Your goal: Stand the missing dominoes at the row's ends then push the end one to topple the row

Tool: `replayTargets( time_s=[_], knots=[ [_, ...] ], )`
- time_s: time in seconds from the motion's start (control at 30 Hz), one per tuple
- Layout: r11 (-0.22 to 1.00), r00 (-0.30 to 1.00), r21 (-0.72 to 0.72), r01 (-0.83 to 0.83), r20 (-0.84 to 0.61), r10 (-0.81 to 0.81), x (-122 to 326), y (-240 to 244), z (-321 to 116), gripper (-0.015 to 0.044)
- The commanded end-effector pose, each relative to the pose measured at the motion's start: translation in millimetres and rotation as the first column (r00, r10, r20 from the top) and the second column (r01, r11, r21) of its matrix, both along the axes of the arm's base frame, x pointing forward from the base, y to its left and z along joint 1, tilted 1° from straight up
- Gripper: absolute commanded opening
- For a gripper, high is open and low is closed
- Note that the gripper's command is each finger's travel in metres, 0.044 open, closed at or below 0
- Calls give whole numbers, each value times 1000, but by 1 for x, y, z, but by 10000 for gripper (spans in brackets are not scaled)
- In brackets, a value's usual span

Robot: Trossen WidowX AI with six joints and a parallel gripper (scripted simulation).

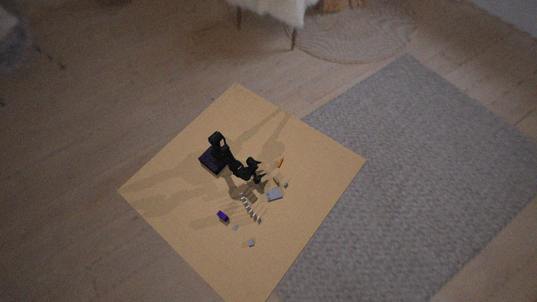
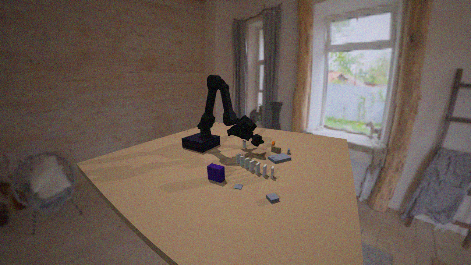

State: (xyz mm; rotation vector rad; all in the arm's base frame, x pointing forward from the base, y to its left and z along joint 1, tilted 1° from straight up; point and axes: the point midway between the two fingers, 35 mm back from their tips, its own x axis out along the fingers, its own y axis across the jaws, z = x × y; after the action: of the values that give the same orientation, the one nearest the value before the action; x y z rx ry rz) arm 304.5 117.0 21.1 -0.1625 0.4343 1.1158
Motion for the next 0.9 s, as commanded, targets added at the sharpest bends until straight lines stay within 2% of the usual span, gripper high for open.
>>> replayTargets(
  time_s=[0.0,0.13,0.27,0.53,0.87],
  knots=[
    [958,984,-287,-16,-175,-36,0,19,-2,440],
    [845,962,-525,-99,-269,-54,-21,22,9,440],
    [663,955,-726,-185,-293,-55,-46,15,37,440],
    [487,938,-828,-277,-343,-50,-76,-2,61,440],
    [481,938,-831,-279,-343,-50,-77,-2,62,440]
  ],
)
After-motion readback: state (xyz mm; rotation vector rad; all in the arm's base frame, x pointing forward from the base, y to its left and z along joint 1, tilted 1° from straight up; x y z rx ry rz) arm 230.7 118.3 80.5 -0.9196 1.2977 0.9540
